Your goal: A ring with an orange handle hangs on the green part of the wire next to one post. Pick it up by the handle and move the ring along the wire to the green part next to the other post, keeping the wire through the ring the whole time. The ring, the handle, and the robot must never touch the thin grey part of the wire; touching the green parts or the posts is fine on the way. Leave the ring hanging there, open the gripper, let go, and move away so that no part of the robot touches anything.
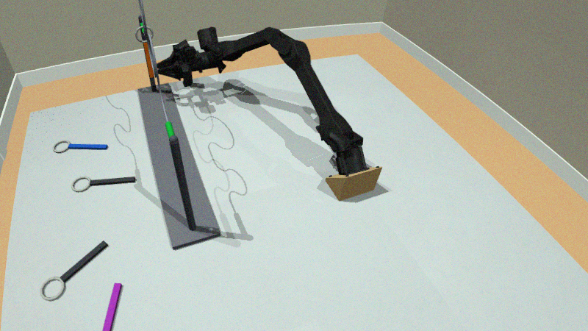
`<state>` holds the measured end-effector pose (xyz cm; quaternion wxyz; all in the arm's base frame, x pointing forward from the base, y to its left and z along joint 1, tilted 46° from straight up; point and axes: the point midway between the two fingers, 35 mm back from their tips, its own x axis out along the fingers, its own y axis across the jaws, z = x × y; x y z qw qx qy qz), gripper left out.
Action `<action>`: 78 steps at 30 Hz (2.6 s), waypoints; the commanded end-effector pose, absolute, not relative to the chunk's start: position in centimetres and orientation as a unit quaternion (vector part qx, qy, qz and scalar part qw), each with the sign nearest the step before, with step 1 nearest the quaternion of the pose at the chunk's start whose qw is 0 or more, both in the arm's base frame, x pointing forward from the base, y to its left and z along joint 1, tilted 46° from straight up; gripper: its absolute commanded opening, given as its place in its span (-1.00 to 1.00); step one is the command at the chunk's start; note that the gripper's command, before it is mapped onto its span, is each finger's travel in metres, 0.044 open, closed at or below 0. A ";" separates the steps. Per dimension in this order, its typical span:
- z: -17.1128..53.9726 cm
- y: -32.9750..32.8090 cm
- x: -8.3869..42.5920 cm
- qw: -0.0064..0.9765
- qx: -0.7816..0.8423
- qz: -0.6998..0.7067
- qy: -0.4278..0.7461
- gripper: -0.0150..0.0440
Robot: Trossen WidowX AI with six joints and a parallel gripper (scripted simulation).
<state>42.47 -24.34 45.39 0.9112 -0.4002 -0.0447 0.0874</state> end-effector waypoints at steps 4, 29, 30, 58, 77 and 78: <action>45.3 -24.3 43.7 0.912 -0.398 0.086 -0.043 0.05; 45.3 -23.6 46.7 0.912 -0.398 0.085 -0.044 0.05; 45.3 -23.6 46.7 0.912 -0.398 0.085 -0.044 0.05; 45.3 -23.5 46.7 0.911 -0.400 0.087 -0.046 -1.00; 46.3 -22.4 46.5 0.913 -0.397 0.083 -0.049 -1.00; 46.3 -22.4 46.5 0.913 -0.397 0.083 -0.049 -1.00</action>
